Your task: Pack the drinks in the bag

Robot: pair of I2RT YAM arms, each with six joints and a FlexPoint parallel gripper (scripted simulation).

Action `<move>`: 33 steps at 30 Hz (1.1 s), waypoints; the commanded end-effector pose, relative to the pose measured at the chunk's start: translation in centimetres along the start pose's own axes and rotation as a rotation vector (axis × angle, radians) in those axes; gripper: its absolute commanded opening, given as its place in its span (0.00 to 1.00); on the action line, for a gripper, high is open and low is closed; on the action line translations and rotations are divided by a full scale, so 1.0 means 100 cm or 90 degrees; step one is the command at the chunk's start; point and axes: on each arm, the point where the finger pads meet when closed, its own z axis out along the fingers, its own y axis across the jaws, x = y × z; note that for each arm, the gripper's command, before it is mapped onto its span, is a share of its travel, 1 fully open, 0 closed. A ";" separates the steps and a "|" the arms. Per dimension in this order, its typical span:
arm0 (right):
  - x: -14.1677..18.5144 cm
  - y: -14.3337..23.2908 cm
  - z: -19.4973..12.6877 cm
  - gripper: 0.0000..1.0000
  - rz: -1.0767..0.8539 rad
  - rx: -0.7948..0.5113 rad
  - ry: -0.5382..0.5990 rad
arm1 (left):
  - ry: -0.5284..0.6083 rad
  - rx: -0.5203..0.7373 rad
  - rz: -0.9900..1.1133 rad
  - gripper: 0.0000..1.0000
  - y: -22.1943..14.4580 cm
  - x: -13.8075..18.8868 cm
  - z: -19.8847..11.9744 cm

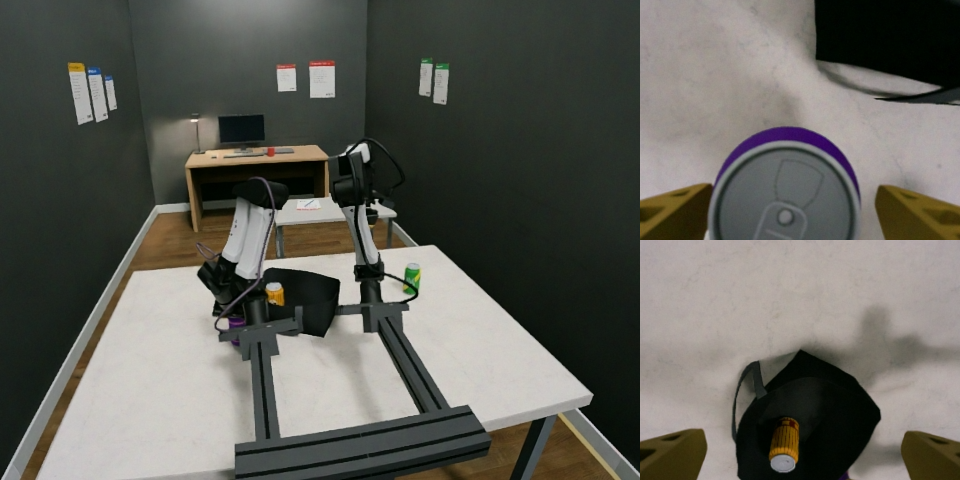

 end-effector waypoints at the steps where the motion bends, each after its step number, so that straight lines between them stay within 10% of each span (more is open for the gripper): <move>1: 0.002 0.002 -0.003 1.00 -0.007 -0.014 0.001 | -0.022 -0.036 0.024 0.84 0.013 -0.006 0.007; 33: 0.002 0.002 -0.003 1.00 -0.007 -0.014 0.001 | -0.026 -0.028 0.022 0.84 0.010 0.004 0.021</move>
